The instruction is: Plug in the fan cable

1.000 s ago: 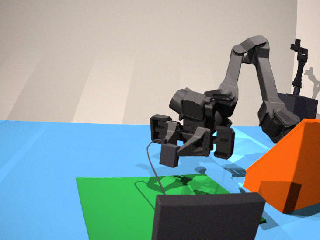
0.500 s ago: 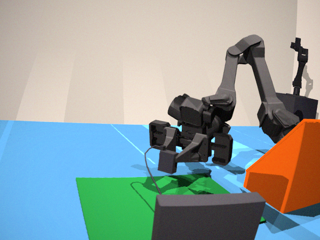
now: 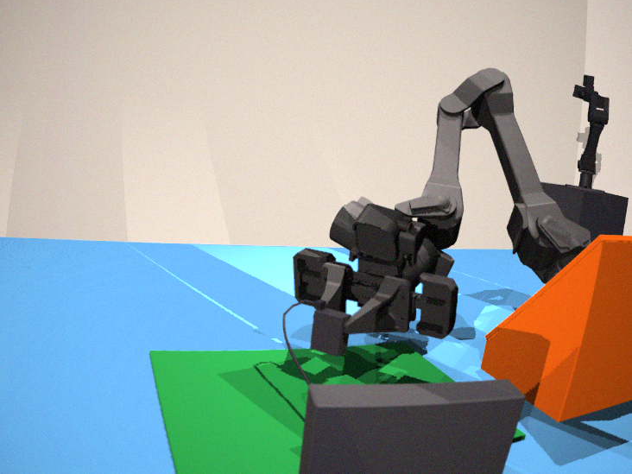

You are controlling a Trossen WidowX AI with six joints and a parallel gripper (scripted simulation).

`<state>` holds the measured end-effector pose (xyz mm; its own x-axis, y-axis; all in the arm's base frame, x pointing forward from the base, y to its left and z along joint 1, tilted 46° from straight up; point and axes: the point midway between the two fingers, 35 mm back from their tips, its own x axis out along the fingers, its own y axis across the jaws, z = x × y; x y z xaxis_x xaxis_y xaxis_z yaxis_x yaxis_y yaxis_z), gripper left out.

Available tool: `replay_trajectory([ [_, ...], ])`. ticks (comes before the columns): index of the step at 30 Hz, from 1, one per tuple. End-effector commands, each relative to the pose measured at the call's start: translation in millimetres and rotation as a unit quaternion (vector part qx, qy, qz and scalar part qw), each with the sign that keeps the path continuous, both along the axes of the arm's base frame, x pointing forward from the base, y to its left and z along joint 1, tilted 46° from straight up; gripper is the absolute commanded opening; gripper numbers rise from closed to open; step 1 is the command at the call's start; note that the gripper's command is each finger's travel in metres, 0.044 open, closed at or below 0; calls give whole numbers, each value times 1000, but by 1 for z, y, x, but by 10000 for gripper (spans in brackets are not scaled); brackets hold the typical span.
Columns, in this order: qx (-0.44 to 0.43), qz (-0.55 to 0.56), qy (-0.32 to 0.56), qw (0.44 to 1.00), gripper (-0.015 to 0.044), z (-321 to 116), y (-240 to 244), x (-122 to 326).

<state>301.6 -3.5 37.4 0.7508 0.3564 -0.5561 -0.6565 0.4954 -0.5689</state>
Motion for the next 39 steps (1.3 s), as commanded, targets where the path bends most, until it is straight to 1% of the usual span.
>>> replay_trajectory([
  [1,1,3,-1,1000,0,-3,-2,0],
  [39,0,3,0,1000,0,-26,-26,3],
])
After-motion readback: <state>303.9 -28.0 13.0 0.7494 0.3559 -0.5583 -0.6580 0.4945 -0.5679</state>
